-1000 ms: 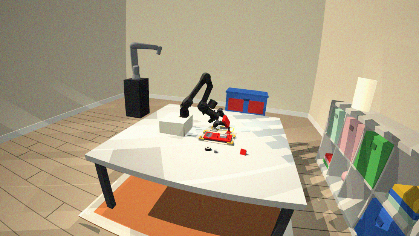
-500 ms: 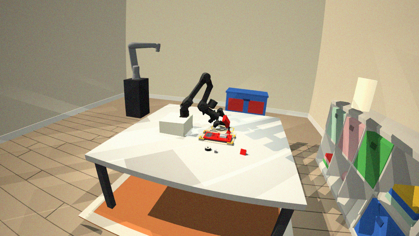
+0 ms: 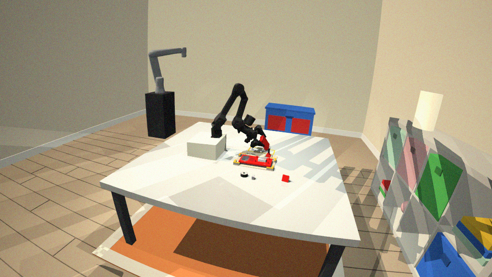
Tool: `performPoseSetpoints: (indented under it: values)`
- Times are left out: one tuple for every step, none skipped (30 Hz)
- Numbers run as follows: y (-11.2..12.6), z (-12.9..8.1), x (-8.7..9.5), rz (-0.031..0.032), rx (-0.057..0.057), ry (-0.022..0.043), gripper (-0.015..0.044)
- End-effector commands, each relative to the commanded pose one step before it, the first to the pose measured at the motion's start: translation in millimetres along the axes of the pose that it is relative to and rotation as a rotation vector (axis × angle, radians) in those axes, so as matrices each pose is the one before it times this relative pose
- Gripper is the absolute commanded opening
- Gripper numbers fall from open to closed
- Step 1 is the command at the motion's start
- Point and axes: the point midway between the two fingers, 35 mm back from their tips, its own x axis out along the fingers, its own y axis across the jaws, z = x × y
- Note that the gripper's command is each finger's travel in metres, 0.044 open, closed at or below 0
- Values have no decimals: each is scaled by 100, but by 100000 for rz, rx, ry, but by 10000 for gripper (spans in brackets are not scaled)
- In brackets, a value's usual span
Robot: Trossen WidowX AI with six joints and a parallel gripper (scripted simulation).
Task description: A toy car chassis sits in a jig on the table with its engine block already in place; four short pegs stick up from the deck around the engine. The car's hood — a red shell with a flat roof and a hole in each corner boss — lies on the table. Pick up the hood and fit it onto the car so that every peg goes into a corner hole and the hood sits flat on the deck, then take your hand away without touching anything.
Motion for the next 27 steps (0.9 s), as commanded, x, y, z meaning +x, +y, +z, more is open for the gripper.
performPoseSetpoints:
  values:
    - [-448, -670, -921, 501, -4870, 358, 440]
    - [-145, -193, -281, 5, -1419, 16, 440]
    - [-135, -186, -286, 5, -1420, 16, 440]
    - [-125, -179, -290, 6, -1420, 15, 440]
    - [-116, -172, -295, 6, -1420, 15, 440]
    - [-106, -164, -298, 7, -1420, 14, 440]
    - [-97, -156, -302, 7, -1420, 14, 440]
    - [-88, -148, -305, 8, -1420, 13, 440]
    - [-79, -139, -307, 8, -1420, 13, 440]
    - [-71, -131, -309, 8, -1421, 12, 440]
    - [-62, -122, -311, 9, -1421, 12, 440]
    - [-55, -113, -312, 9, -1421, 11, 440]
    - [-47, -104, -313, 9, -1421, 11, 440]
    - [-39, -94, -314, 10, -1421, 10, 440]
    - [-32, -85, -314, 10, -1421, 10, 440]
    - [-26, -75, -314, 10, -1422, 10, 440]
    - [-19, -65, -313, 10, -1422, 9, 440]
    - [-13, -55, -312, 11, -1422, 9, 440]
    - [-7, -46, -311, 11, -1422, 9, 440]
    - [-2, -36, -309, 11, -1422, 9, 440]
    - [3, -26, -307, 11, -1422, 8, 440]
    - [8, -16, -304, 11, -1423, 8, 440]
    - [12, -6, -301, 11, -1423, 8, 440]
    - [16, 4, -298, 12, -1423, 8, 440]
    - [20, 14, -295, 12, -1423, 8, 440]
    - [23, 24, -291, 12, -1423, 8, 440]
    - [26, 33, -287, 12, -1423, 8, 440]
